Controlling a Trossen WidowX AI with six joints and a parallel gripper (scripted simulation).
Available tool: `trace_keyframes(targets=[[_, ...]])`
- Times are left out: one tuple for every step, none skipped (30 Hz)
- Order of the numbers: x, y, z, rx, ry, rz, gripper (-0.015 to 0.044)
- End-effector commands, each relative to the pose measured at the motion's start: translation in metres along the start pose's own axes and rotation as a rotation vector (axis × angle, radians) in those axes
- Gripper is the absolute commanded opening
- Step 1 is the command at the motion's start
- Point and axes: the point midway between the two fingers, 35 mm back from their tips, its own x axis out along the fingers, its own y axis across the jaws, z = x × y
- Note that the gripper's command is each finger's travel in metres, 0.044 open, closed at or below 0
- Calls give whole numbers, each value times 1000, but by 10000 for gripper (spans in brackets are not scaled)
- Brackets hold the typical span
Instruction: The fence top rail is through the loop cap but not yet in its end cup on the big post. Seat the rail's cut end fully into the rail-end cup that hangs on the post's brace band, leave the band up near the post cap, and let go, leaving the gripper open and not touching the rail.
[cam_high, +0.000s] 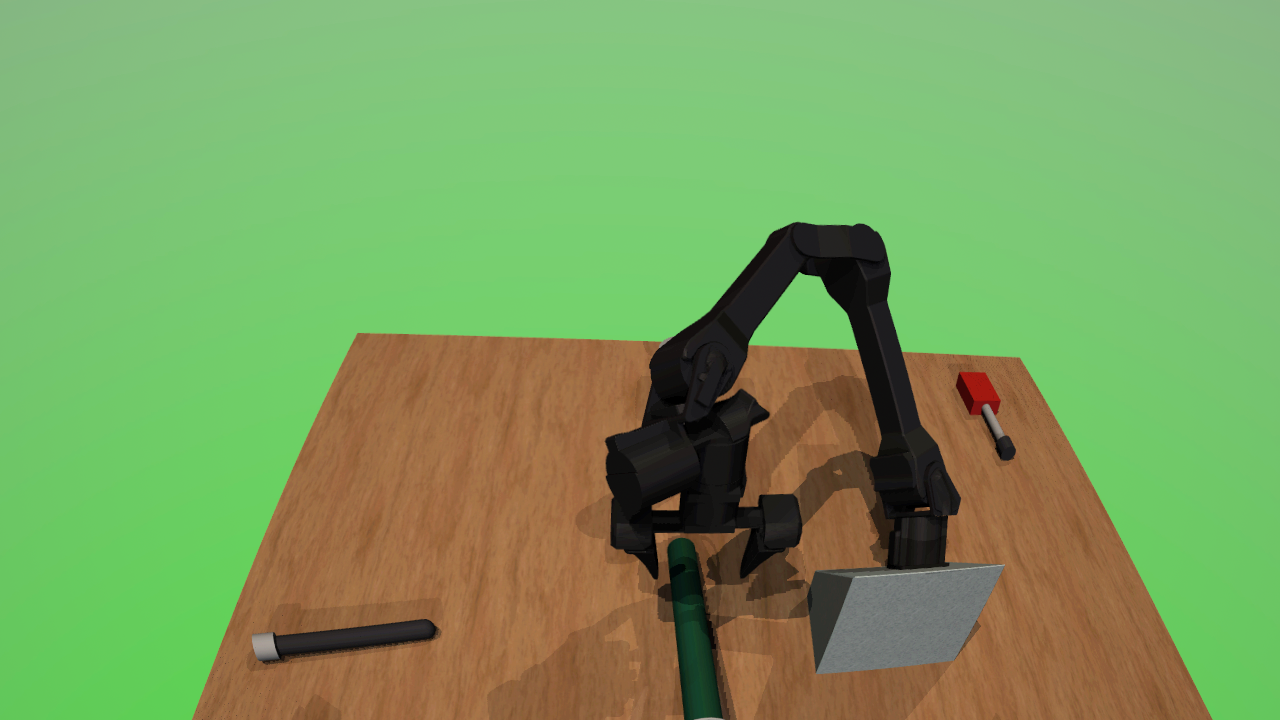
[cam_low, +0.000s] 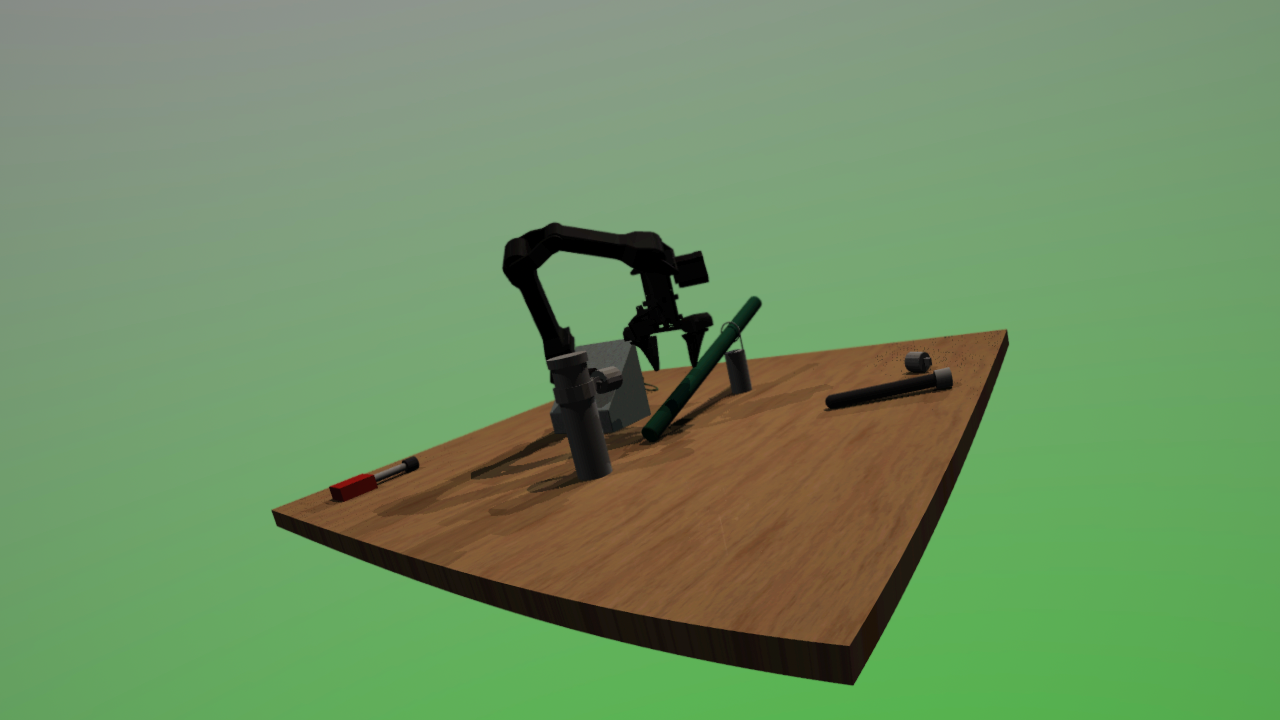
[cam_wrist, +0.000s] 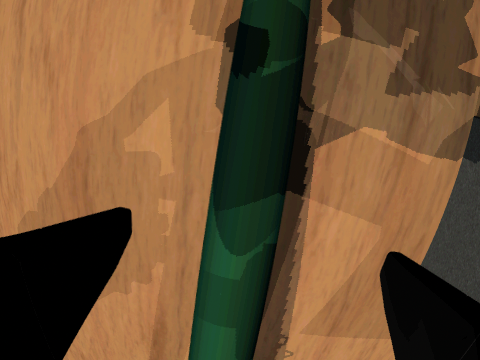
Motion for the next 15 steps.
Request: trace_keyframes(targets=[[9,0,-1,-6,-4,4,440],[12,0,-1,-6,-4,4,440],[15,0,-1,-6,-4,4,440],[19,0,-1,-6,-4,4,440],[20,0,-1,-6,-4,4,440],[20,0,-1,-6,-4,4,440],[20,0,-1,-6,-4,4,440],[21,0,-1,-6,-4,4,440],[21,0,-1,-6,-4,4,440],[23,0,-1,-6,-4,4,440],[24,0,-1,-6,-4,4,440],[25,0,-1,-6,-4,4,440],[27,0,-1,-6,-4,4,440],[29,1,-1,-6,-3,4,440],[30,1,-1,-6,-3,4,440]])
